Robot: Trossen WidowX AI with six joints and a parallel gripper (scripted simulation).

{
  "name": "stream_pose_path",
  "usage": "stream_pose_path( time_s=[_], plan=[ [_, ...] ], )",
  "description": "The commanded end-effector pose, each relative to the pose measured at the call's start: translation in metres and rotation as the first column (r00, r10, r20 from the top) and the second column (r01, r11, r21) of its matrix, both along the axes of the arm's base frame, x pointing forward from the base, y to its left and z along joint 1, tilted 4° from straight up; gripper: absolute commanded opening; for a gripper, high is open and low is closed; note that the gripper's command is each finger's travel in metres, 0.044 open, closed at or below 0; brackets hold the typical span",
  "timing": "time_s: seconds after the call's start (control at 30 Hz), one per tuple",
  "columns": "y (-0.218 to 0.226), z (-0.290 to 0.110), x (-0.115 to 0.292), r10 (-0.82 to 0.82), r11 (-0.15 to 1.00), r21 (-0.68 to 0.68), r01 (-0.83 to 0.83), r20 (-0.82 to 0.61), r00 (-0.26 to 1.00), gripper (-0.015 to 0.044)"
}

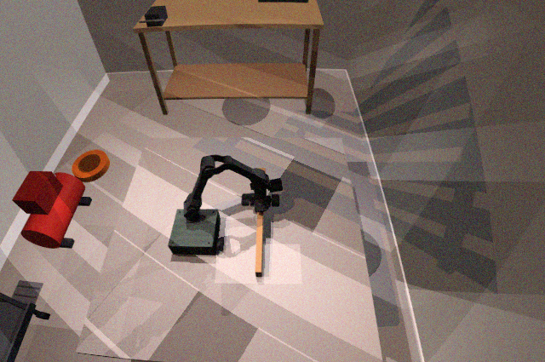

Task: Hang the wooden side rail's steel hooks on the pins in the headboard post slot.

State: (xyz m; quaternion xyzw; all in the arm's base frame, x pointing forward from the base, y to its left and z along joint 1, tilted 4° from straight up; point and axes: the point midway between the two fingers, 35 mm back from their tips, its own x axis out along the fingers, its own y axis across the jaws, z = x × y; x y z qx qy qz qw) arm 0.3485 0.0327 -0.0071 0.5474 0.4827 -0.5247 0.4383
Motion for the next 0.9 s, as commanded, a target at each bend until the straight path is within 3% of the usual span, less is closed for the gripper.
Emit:
stream_pose_path(
  time_s=[0.0, 0.87],
  plan=[
    [0.0013, 0.0032, 0.0049, 0.000, 1.000, 0.002, 0.000, 0.016, 1.000, 0.0000],
    [0.0048, 0.0007, 0.0024, 0.000, 1.000, 0.002, 0.000, 0.016, 1.000, 0.0000]
  ],
)
